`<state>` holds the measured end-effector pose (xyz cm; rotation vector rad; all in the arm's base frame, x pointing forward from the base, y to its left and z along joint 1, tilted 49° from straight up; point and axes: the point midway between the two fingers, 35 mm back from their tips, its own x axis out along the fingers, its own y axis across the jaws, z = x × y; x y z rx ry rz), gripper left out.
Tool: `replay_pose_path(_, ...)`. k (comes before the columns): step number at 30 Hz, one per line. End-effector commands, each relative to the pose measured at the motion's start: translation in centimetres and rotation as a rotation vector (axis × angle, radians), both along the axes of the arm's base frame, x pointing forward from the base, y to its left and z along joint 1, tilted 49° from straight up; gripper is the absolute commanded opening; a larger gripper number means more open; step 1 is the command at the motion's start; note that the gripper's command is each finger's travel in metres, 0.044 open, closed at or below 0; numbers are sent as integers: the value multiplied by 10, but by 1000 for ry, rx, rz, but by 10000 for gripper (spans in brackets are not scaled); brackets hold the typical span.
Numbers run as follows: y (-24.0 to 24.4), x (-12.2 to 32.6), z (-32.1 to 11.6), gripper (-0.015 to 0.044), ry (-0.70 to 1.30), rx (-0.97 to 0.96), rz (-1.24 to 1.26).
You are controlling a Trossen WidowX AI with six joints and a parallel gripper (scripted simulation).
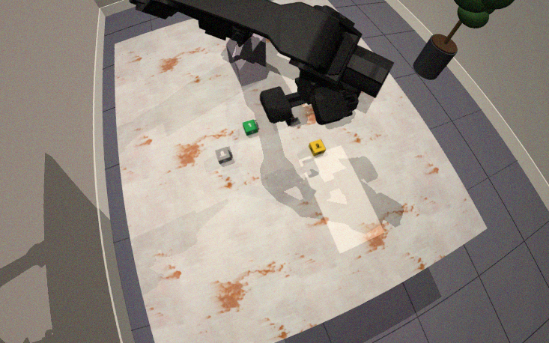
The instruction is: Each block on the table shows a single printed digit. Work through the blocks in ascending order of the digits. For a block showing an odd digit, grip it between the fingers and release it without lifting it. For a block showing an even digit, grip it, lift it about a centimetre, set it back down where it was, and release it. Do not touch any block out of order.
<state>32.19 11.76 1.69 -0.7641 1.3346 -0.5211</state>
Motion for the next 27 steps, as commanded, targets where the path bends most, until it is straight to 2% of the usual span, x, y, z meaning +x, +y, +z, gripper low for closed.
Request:
replay_pose_path(1, -28, -24, 29, 400, -3, -4, 1)
replay_pose_path(9, -86, -88, 61, 400, 1, -9, 1)
replay_pose_path(15, -89, -89, 60, 400, 2, -8, 1)
replay_pose_path(21, -145, -75, 11, 400, 0, -11, 1)
replay_pose_path(27, -147, -75, 9, 400, 0, -12, 0)
